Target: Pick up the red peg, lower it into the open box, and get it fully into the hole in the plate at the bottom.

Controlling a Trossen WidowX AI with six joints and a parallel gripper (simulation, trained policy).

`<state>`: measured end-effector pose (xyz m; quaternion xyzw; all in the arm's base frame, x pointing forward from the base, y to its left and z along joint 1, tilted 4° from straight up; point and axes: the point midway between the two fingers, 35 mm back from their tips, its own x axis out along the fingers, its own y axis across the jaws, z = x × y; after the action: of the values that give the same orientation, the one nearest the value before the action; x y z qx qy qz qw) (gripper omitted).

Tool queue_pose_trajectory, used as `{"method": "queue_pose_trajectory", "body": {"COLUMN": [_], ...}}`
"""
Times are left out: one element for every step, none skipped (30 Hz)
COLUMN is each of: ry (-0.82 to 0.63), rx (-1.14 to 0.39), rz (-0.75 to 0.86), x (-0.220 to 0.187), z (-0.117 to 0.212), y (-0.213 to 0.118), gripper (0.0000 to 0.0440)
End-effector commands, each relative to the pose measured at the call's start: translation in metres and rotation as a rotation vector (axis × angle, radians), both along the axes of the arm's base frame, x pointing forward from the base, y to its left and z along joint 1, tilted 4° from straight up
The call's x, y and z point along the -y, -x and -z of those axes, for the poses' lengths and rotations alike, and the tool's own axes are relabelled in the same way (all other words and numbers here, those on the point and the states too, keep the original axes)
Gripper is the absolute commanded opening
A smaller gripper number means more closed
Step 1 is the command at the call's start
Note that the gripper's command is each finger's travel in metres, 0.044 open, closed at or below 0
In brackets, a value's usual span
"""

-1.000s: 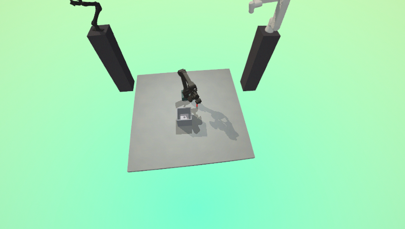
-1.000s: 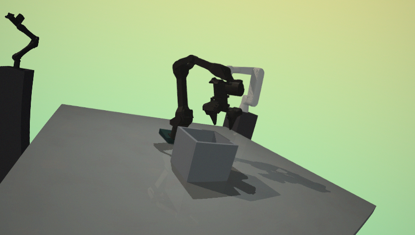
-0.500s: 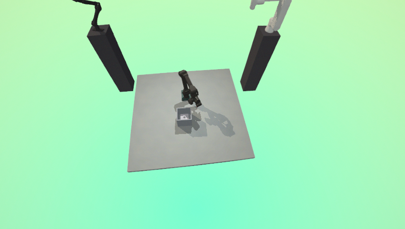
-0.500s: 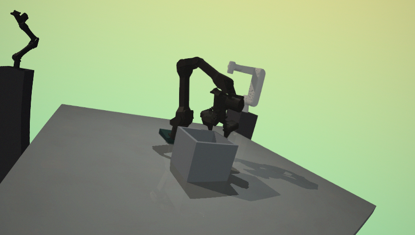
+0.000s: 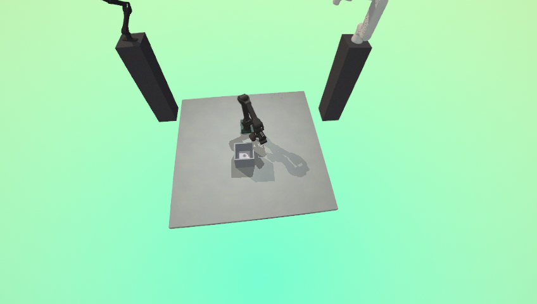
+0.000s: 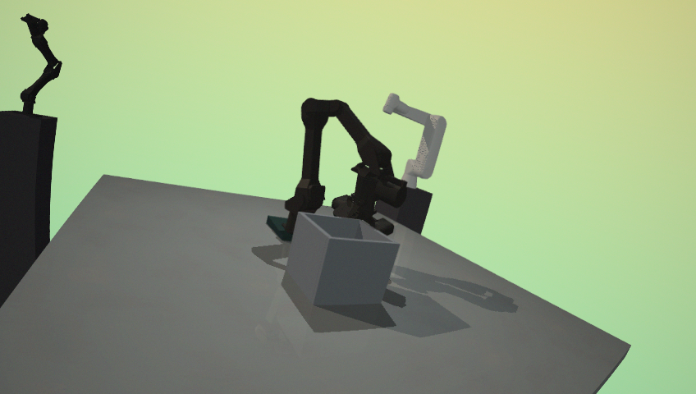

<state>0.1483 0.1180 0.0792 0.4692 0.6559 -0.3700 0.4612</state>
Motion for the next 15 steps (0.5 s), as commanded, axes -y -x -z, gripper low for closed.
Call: {"method": "queue_pose_trajectory", "body": {"ry": [0.015, 0.017, 0.018, 0.02, 0.021, 0.021, 0.021, 0.021, 0.019, 0.018, 0.017, 0.015, 0.004, -0.008, -0.018], "rx": [-0.004, -0.004, -0.004, -0.004, -0.004, -0.004, -0.004, -0.003, -0.002, -0.001, 0.0, 0.001, 0.009, 0.016, 0.027], "rz": [-0.004, -0.008, -0.011, -0.015, -0.019, -0.024, -0.029, -0.034, -0.039, -0.046, -0.052, -0.058, -0.06, -0.059, -0.06], "x": [0.001, 0.001, 0.001, 0.001, 0.001, 0.0, 0.0, 0.0, -0.001, -0.001, -0.002, -0.002, -0.004, -0.004, -0.006], "z": [0.008, 0.009, 0.01, 0.011, 0.011, 0.012, 0.012, 0.012, 0.012, 0.012, 0.012, 0.011, 0.01, 0.009, 0.007], "y": [-0.002, -0.002, -0.003, -0.004, -0.004, -0.005, -0.005, -0.006, -0.006, -0.007, -0.007, -0.008, -0.009, -0.01, -0.012], "gripper": [0.0298, 0.0273, 0.0248, 0.0221, 0.0195, 0.0169, 0.0143, 0.0116, 0.009, 0.0064, 0.0038, 0.0016, 0.0012, 0.0005, 0.0004]}}
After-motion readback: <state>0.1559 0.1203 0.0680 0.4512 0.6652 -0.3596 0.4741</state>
